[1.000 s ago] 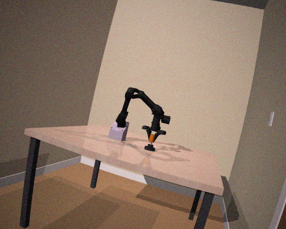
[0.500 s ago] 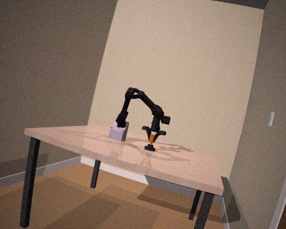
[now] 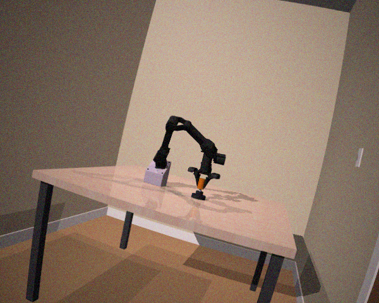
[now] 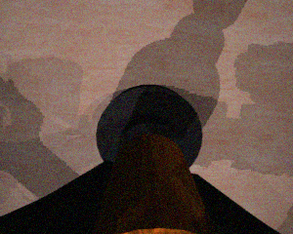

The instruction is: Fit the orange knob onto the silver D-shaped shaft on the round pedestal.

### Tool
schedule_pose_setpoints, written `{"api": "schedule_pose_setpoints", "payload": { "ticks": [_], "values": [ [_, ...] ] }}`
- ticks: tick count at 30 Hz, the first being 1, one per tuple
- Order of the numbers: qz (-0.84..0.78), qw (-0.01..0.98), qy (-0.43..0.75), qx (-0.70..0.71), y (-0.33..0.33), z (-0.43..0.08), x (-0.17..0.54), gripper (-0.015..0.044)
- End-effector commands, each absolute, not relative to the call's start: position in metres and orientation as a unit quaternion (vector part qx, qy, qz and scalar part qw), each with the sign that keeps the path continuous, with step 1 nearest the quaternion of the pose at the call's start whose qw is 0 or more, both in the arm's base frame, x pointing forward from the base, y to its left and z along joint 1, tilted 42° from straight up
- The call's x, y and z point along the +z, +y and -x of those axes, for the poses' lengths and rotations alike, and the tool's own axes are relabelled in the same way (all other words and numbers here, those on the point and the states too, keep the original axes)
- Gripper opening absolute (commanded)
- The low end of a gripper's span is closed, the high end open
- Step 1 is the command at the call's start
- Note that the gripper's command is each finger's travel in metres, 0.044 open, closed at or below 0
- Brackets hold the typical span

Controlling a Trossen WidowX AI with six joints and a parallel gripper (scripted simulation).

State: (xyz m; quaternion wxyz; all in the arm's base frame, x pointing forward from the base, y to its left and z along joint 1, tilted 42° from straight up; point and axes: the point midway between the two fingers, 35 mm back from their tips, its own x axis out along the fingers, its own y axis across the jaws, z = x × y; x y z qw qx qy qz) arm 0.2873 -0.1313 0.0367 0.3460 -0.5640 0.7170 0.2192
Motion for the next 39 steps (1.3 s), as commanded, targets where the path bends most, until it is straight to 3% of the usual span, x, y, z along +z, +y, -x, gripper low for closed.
{"api": "schedule_pose_setpoints", "payload": {
  "ticks": [1, 39],
  "values": [
    [0.559, 0.355, 0.721, 0.206, -0.1316, -0.2873, 0.0367, 0.0],
    [0.57, 0.336, 0.714, 0.23, -0.1298, -0.2894, 0.0389, 0.0]
  ]
}}
